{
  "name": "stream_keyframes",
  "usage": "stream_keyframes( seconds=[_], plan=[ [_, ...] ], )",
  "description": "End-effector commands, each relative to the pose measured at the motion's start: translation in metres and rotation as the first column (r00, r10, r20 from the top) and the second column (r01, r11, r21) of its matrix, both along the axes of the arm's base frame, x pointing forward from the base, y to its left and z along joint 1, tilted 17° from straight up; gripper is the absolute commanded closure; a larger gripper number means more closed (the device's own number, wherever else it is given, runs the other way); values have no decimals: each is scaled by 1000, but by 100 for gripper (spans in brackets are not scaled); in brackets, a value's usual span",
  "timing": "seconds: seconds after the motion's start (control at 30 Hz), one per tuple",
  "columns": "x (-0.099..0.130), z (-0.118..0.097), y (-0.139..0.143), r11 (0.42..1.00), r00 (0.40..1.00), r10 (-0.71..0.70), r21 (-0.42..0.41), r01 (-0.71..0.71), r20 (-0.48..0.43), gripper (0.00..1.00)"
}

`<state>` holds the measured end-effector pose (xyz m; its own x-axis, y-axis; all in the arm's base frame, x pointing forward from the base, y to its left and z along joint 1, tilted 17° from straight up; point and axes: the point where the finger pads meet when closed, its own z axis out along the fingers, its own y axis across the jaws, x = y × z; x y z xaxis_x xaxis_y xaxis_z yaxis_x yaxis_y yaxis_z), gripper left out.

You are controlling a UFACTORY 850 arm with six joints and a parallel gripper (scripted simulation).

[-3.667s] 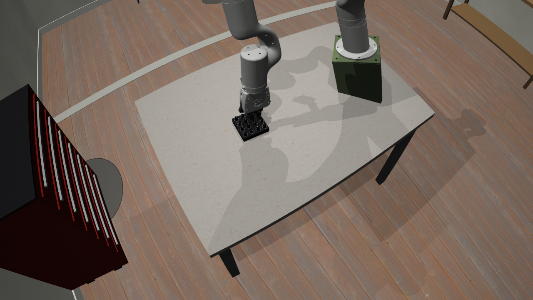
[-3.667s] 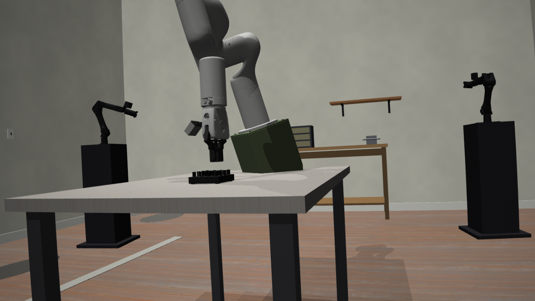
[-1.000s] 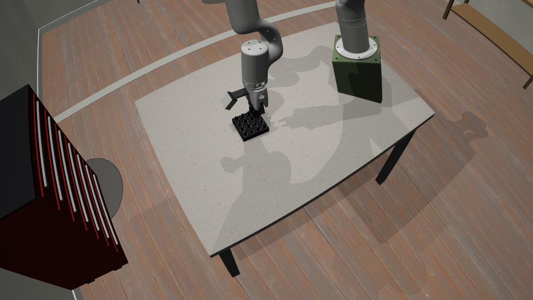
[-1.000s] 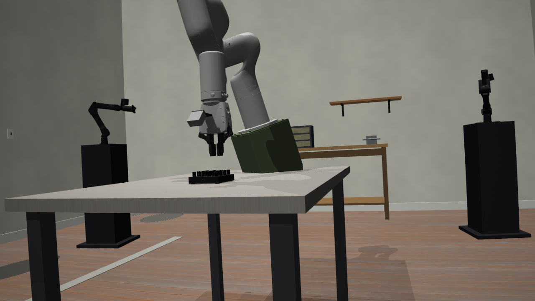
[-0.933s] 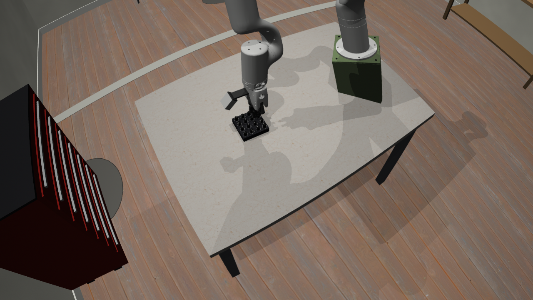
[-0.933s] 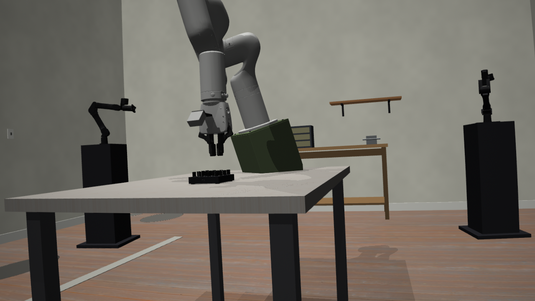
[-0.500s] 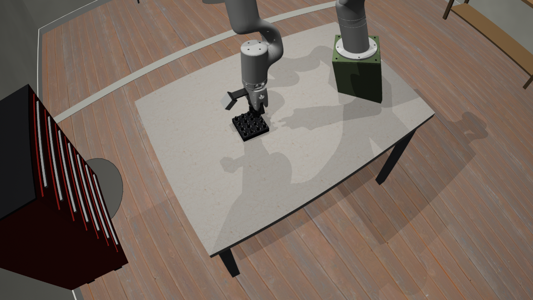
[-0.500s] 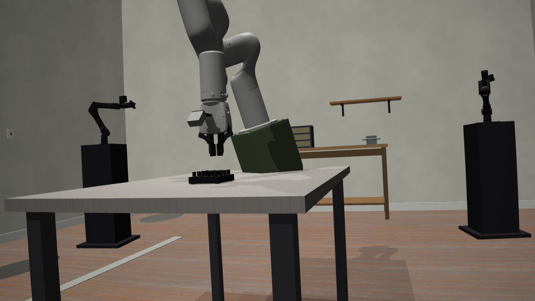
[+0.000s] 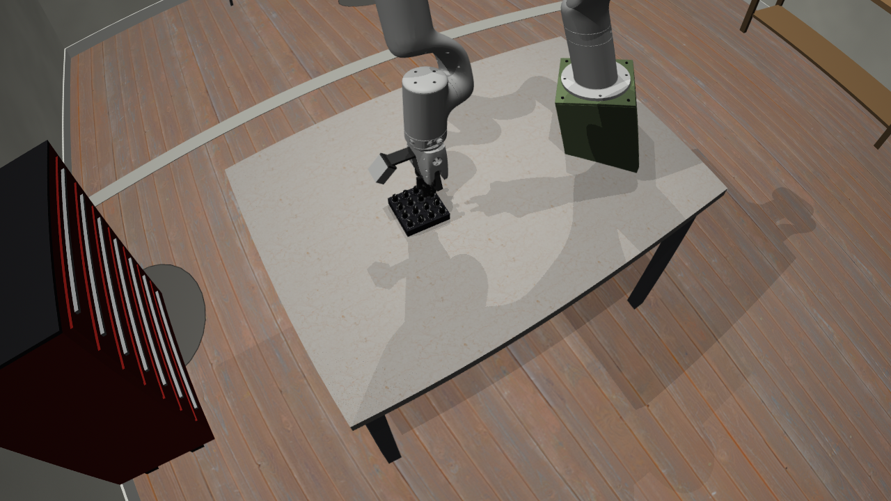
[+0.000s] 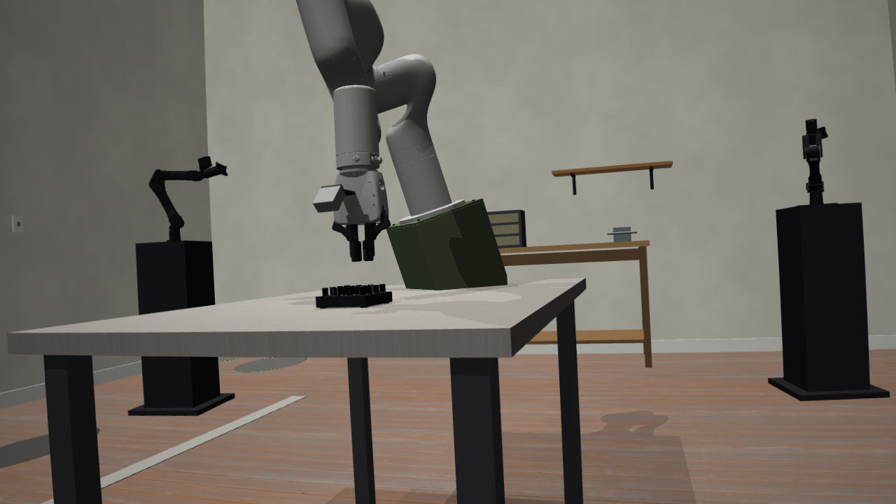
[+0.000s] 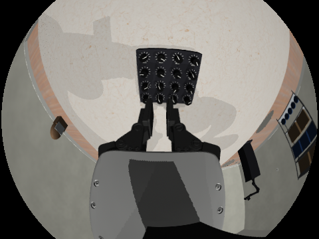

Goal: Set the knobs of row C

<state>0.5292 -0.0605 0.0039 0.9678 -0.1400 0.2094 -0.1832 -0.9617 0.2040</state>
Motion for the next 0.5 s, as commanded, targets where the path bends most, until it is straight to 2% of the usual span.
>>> stream_keyframes(
  seconds=[0.0, 0.47],
  plan=[
    [1, 0, 0, 1000, 1000, 0, 0, 0, 1, 81],
    [3, -9, -2, 1000, 1000, 0, 0, 0, 1, 81]
  ],
)
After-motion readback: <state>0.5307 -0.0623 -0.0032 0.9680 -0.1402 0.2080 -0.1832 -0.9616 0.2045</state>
